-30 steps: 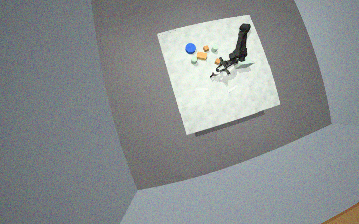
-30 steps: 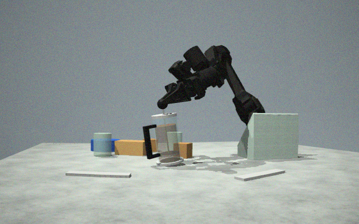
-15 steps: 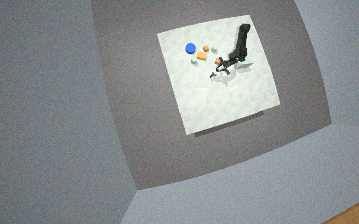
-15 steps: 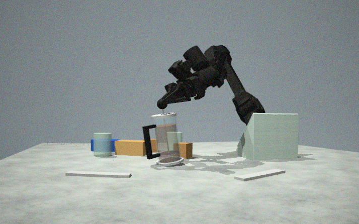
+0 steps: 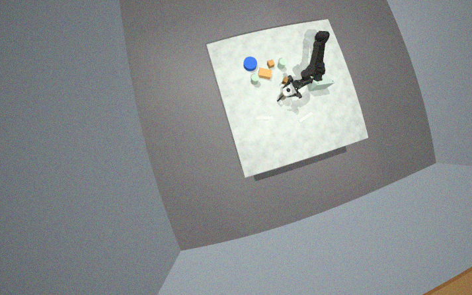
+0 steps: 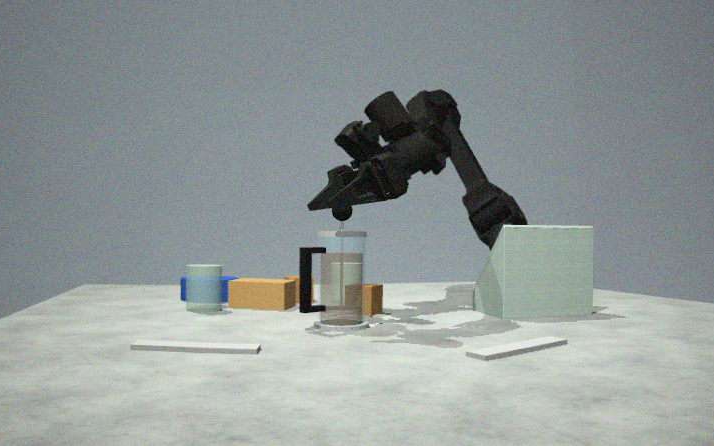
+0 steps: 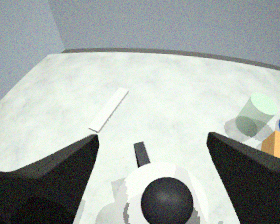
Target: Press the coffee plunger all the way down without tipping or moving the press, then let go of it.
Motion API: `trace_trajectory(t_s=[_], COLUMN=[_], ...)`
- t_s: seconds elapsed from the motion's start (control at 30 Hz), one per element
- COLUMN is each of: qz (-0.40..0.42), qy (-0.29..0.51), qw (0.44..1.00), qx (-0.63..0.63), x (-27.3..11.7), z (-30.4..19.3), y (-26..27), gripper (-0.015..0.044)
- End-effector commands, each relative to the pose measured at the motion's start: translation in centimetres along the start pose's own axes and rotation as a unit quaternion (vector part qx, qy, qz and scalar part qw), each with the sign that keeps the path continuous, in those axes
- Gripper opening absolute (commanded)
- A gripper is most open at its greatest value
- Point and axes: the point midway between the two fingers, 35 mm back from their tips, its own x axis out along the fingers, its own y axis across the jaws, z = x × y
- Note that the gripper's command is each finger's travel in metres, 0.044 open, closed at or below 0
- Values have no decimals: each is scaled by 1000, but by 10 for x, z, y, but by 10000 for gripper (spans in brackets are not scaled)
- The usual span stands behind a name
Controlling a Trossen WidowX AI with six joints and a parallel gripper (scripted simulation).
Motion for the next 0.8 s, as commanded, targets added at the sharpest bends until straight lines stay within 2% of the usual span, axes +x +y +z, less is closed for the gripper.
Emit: trace_trajectory(t_s=[0.0,0.17,0.4,0.77], qz=[3,4,0,0], qy=[0,3,8,8], qw=[1000,1000,1000,1000], qx=[1,2,0,-1], x=[0,-12,-66,-67], z=[0,13,51,51], y=[1,2,-6,-5], gripper=[440,440,440,440])
